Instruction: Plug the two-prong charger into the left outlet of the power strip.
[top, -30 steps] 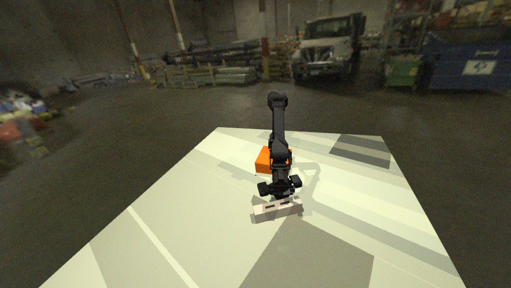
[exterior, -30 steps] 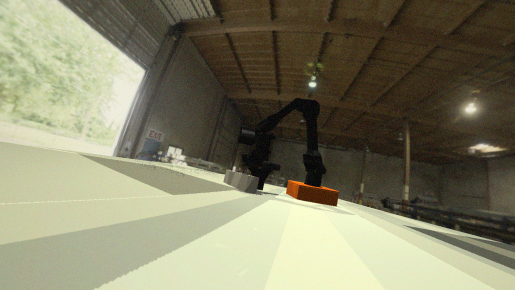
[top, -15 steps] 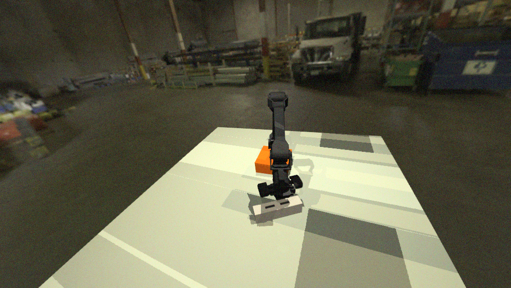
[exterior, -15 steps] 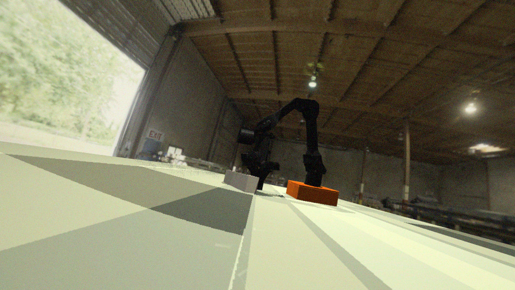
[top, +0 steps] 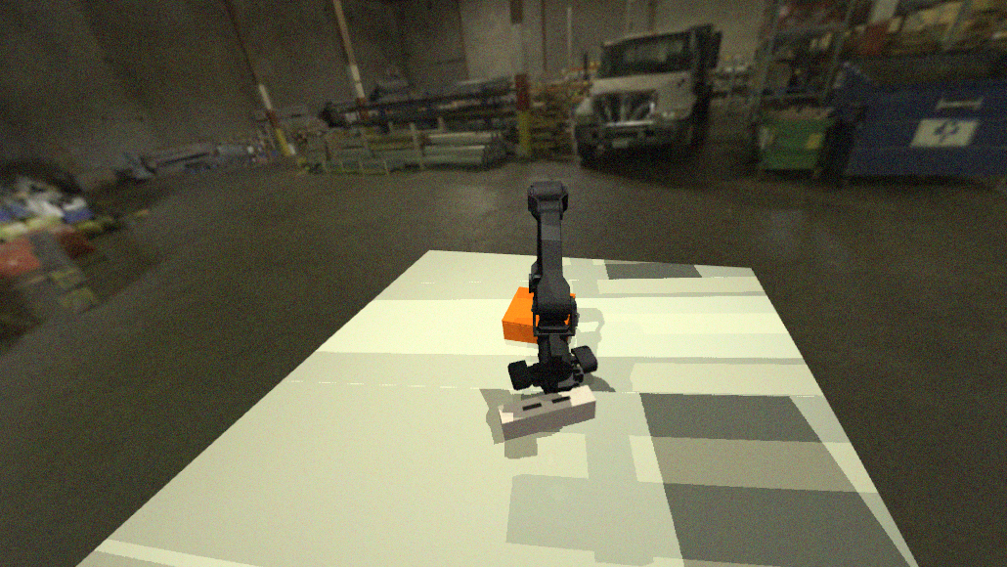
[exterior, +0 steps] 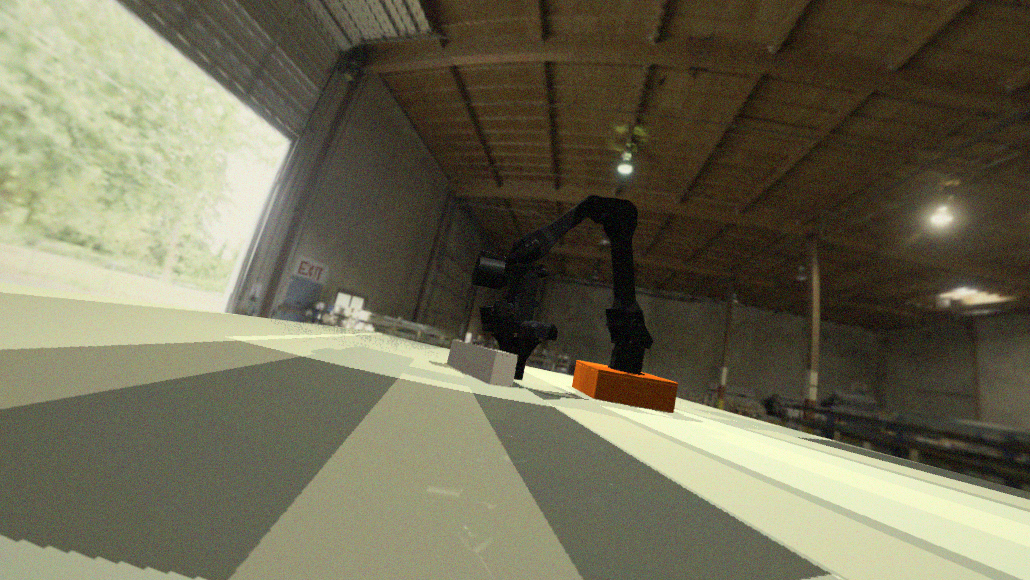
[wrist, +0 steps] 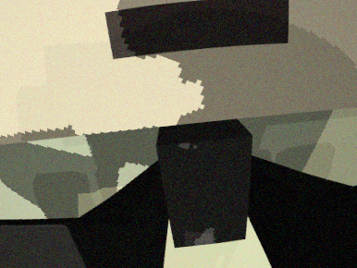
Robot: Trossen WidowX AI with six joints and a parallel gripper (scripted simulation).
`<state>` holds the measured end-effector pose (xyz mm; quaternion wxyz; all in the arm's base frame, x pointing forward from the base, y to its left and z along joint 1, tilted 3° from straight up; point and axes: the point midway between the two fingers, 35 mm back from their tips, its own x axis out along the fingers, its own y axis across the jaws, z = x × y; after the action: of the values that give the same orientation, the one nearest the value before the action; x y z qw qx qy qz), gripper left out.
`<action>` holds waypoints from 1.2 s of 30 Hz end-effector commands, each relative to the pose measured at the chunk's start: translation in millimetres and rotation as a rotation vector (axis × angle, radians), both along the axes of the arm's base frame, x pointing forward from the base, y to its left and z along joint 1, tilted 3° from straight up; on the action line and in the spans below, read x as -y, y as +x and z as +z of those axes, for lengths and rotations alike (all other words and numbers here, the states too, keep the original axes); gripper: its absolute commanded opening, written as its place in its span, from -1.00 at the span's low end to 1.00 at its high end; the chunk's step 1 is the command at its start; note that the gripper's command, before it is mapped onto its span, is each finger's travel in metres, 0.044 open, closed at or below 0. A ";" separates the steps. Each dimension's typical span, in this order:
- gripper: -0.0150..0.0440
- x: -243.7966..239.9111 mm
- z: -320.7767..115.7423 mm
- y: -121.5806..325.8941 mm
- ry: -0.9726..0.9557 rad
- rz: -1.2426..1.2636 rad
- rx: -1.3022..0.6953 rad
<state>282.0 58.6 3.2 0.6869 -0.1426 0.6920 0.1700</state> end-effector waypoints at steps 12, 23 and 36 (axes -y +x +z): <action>-0.49 -1.4 -0.1 5.1 -0.006 -0.004 -0.001; -0.49 -3.2 0.5 9.0 -0.005 -0.004 -0.001; -0.49 -5.4 1.1 13.8 -0.005 -0.004 -0.001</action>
<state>285.8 60.0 3.2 0.6772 -0.1436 0.7025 0.1653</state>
